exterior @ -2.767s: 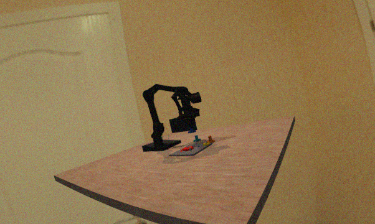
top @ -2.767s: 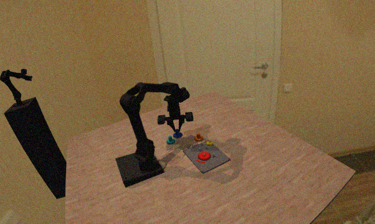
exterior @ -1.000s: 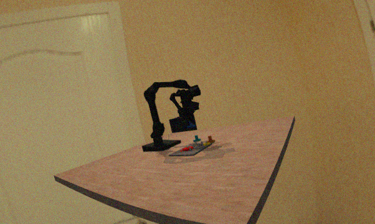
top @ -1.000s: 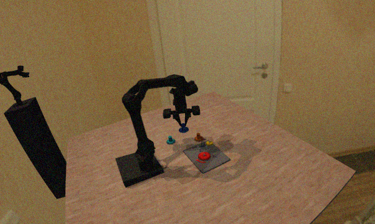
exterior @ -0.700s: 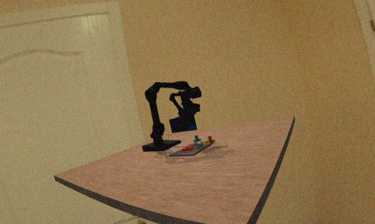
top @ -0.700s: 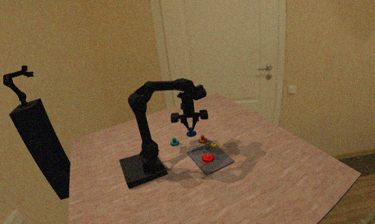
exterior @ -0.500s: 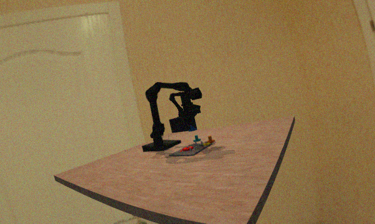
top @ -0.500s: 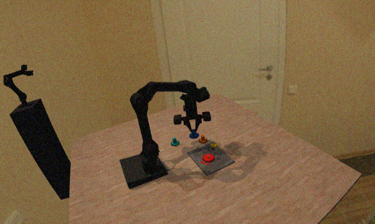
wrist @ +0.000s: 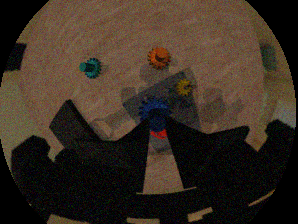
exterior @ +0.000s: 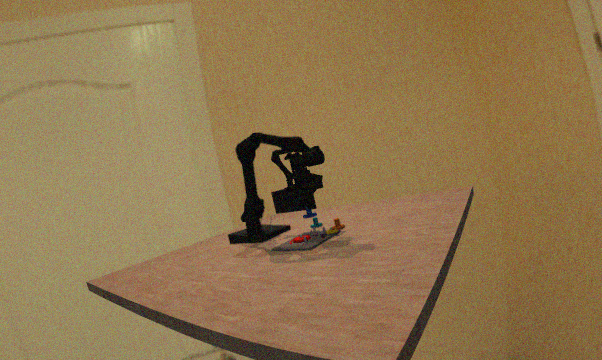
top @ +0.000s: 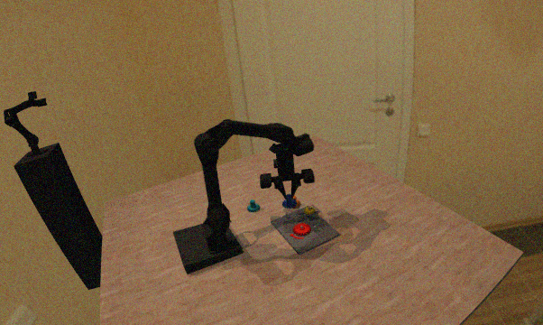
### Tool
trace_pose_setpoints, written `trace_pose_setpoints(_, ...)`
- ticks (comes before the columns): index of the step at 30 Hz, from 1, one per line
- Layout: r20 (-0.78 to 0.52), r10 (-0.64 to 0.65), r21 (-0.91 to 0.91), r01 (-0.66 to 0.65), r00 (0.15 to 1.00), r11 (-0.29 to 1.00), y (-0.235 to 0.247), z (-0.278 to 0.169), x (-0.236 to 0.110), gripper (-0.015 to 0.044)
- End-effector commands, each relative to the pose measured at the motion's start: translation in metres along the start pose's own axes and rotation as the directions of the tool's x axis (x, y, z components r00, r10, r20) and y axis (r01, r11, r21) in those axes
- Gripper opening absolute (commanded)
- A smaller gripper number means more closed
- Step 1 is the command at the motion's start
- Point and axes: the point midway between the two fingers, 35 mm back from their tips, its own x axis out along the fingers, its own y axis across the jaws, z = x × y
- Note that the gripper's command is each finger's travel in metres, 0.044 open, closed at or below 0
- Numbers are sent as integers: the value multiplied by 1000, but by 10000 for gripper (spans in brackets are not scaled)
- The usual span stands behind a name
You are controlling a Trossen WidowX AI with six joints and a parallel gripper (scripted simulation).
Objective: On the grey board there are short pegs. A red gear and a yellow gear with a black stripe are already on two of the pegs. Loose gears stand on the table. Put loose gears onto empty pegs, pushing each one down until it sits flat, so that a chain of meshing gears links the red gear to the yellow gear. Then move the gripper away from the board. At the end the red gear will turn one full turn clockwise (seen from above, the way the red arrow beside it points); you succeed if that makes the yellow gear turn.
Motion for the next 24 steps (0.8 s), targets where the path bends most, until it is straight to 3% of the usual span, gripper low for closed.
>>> trace_pose_setpoints(1, -1, 7, -6, -7, 1000, 1000, -6, -8, 9, 0)
trace_pose_setpoints(24, -3, 4, -8, -4, 1000, 1000, -18, -20, 14, 0)
